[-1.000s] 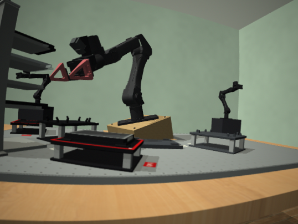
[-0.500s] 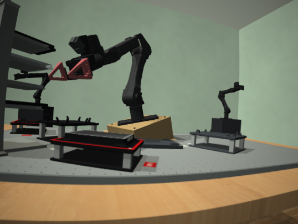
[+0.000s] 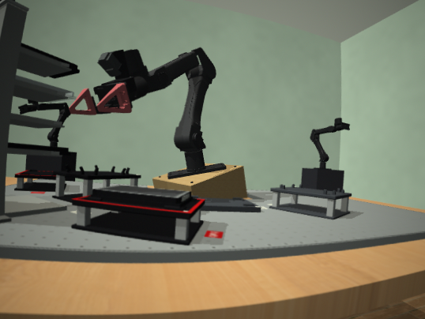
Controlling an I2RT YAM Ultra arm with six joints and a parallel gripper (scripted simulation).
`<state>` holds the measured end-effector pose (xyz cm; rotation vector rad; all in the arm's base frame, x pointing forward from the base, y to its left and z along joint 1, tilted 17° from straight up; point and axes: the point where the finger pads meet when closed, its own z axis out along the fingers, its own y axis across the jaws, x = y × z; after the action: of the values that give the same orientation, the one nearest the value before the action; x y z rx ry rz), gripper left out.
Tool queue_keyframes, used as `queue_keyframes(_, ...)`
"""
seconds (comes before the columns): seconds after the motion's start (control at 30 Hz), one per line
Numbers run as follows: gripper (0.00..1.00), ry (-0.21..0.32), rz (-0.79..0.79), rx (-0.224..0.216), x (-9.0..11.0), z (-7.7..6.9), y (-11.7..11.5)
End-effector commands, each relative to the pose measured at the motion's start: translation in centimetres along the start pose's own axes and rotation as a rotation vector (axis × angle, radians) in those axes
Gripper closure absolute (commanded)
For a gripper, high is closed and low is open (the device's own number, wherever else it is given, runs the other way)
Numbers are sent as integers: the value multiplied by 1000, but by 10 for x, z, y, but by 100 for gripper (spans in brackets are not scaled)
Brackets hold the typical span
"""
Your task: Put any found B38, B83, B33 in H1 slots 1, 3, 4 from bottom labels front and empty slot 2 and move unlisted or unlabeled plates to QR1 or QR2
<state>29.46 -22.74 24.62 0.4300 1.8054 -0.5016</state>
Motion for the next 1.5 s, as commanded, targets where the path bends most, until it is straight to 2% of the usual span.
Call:
queue_keyframes(0.0, 0, -14, -1, 1, -5, -1, 0)
queue_keyframes(1.27, 0, -14, -1, 1, -5, -1, 0)
queue_keyframes(1.47, 0, -14, -1, 1, 0, -9, 0)
